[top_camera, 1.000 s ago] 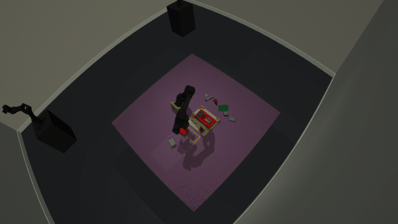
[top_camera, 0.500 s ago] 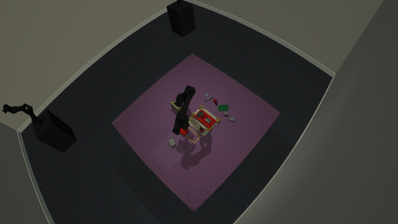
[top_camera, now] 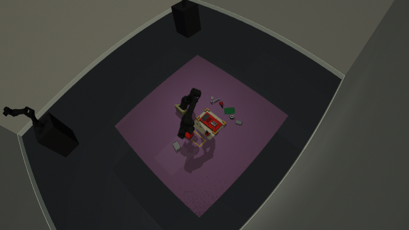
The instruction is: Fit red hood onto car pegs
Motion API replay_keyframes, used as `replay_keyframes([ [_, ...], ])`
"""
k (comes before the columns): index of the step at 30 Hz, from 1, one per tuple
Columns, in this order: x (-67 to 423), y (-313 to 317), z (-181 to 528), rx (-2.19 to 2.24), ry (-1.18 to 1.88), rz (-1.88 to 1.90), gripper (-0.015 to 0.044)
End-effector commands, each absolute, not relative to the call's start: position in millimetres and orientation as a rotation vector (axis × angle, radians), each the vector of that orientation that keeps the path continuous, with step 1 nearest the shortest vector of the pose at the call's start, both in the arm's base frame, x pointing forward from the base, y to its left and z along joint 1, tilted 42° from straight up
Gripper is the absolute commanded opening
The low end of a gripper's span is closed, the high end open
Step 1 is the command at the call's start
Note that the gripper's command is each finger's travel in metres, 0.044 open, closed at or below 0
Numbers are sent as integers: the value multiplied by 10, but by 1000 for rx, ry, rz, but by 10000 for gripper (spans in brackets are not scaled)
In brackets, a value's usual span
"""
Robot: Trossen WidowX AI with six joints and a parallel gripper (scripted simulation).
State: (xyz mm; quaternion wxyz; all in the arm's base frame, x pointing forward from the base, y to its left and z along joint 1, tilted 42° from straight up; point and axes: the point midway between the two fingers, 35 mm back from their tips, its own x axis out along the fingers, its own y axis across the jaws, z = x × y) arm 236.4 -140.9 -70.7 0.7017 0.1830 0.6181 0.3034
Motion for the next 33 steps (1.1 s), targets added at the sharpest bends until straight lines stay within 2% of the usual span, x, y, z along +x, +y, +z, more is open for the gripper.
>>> replay_keyframes([
  [1,2340,-1349,-740,424,1380,679,440],
  [33,2343,-1258,-837,424,1380,679,440],
])
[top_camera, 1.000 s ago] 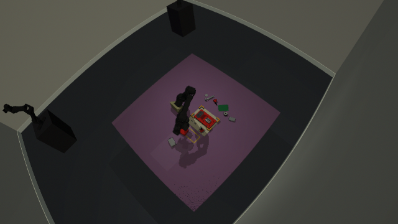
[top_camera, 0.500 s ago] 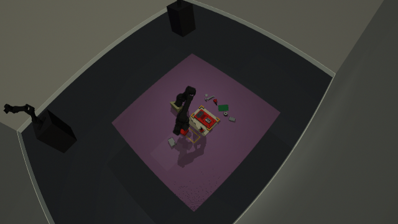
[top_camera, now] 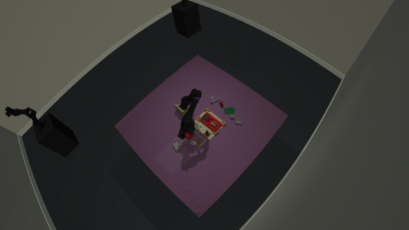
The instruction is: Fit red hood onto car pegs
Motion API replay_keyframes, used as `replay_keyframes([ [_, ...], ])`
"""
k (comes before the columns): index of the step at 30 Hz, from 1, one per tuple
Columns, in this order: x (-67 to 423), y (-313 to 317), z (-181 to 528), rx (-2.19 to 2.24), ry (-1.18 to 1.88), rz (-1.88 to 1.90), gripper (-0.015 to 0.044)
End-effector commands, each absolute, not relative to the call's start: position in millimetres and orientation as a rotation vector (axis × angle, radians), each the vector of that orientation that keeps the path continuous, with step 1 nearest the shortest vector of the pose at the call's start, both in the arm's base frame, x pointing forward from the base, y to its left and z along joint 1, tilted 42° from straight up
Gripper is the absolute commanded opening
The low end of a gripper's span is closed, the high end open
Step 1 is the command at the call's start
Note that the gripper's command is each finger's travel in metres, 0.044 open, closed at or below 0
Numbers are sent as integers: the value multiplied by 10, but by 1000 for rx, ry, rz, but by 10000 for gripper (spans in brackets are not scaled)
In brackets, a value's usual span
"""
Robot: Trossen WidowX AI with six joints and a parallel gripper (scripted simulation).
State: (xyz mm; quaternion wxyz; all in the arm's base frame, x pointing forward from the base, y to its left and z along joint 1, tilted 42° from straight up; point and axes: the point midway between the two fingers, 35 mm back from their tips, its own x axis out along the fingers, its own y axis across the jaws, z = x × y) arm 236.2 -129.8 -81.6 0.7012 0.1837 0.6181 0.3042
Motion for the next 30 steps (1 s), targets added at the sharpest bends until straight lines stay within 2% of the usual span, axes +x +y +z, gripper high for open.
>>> replay_keyframes([
  [1,2344,-1255,-841,424,1380,679,440],
  [26,2347,-1183,-918,424,1379,679,440],
  [29,2365,-1213,-906,410,1376,679,361],
  [30,2365,-1213,-906,410,1376,679,355],
])
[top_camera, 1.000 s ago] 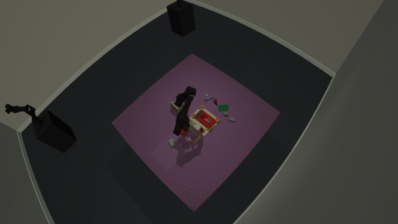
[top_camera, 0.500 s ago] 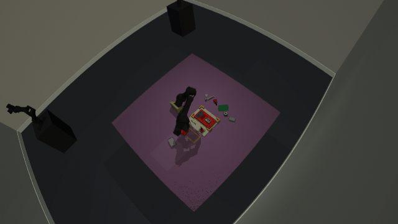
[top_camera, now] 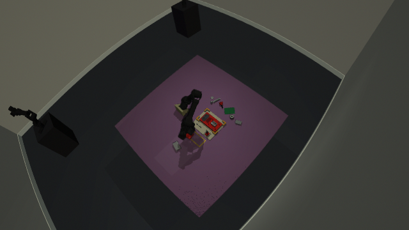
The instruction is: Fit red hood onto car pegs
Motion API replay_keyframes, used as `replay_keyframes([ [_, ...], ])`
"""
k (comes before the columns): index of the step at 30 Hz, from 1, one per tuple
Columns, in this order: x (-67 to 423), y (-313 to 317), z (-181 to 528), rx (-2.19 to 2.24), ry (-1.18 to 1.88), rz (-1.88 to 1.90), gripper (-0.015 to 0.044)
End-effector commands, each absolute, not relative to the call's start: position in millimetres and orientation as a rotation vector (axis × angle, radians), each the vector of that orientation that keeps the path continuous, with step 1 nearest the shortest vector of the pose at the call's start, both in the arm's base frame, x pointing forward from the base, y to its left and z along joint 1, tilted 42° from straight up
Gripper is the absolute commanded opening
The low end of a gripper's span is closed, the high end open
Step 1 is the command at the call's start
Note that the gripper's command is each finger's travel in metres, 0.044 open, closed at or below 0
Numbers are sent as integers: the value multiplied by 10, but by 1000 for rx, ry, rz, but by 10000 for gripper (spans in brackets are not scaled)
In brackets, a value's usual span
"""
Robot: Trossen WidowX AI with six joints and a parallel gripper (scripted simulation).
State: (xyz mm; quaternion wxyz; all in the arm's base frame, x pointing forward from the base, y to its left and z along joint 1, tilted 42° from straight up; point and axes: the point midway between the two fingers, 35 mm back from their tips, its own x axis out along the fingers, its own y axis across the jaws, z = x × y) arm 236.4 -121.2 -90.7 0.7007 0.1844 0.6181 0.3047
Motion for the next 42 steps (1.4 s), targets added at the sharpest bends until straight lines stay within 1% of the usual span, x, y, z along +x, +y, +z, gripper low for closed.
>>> replay_keyframes([
  [1,2365,-1213,-906,410,1376,679,348],
  [9,2365,-1213,-906,410,1376,679,295],
  [20,2354,-1322,-782,412,1378,678,6],
  [42,2317,-1809,-237,411,1380,677,0],
])
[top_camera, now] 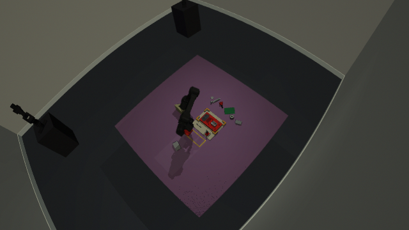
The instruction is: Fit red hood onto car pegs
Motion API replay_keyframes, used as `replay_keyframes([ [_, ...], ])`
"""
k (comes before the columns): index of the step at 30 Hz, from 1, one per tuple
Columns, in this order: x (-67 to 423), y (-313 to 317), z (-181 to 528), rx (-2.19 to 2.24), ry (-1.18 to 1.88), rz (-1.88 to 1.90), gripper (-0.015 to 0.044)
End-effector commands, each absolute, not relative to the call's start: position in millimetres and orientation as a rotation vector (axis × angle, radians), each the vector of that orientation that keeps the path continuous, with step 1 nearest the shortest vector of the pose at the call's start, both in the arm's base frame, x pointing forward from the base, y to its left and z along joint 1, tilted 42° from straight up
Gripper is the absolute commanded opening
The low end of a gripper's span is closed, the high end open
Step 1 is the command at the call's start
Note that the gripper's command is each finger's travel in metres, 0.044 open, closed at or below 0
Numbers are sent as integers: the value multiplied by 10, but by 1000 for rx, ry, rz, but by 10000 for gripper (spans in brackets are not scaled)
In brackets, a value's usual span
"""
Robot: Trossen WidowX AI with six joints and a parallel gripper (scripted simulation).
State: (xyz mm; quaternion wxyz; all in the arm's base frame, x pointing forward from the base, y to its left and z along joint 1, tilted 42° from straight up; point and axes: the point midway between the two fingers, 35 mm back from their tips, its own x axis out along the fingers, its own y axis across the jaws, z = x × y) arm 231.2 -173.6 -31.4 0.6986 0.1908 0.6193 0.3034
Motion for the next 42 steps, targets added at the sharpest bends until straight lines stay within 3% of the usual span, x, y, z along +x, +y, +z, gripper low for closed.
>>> replay_keyframes([
  [1,2316,-1827,-217,411,1380,677,0],
  [15,2553,-1660,7,422,1400,653,0],
  [42,3353,-580,1061,498,1423,588,0],
])
